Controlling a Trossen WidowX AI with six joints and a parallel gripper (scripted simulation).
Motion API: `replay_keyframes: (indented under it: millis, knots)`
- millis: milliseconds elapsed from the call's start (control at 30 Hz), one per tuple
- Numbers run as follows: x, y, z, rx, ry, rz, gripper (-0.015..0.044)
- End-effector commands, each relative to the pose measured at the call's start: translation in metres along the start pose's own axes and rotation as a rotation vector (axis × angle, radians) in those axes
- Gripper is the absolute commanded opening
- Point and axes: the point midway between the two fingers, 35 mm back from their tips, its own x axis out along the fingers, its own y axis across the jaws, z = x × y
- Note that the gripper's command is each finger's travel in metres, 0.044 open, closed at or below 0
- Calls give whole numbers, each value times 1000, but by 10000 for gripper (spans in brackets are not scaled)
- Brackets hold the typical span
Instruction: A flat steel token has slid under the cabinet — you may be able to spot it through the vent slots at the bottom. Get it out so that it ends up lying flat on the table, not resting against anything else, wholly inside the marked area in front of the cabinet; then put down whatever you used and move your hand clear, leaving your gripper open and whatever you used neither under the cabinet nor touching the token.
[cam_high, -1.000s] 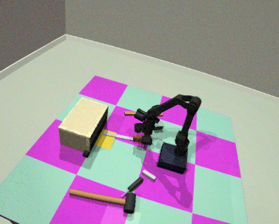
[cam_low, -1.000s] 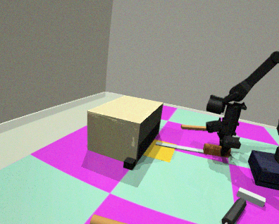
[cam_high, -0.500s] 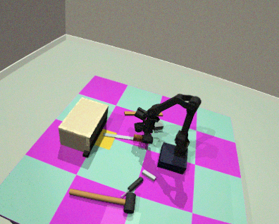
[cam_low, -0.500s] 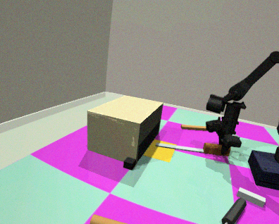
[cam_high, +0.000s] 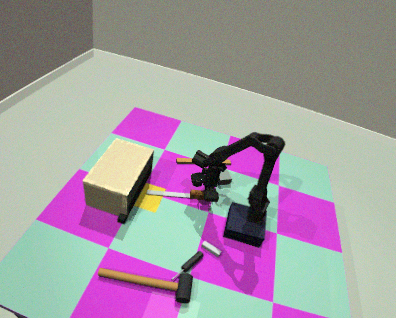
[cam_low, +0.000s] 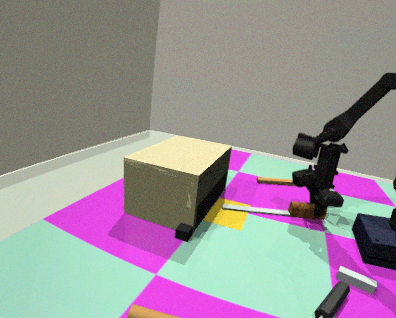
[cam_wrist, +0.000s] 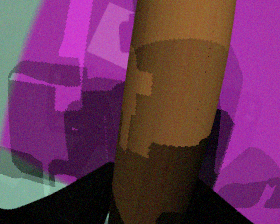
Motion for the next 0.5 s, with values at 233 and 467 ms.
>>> replay_keyframes:
  millis: [233,467]
  knots:
    - [-2,-12,-1,-39,-2,-1,0]
    - [-2,-20,-3,-49,-2,-2,0]
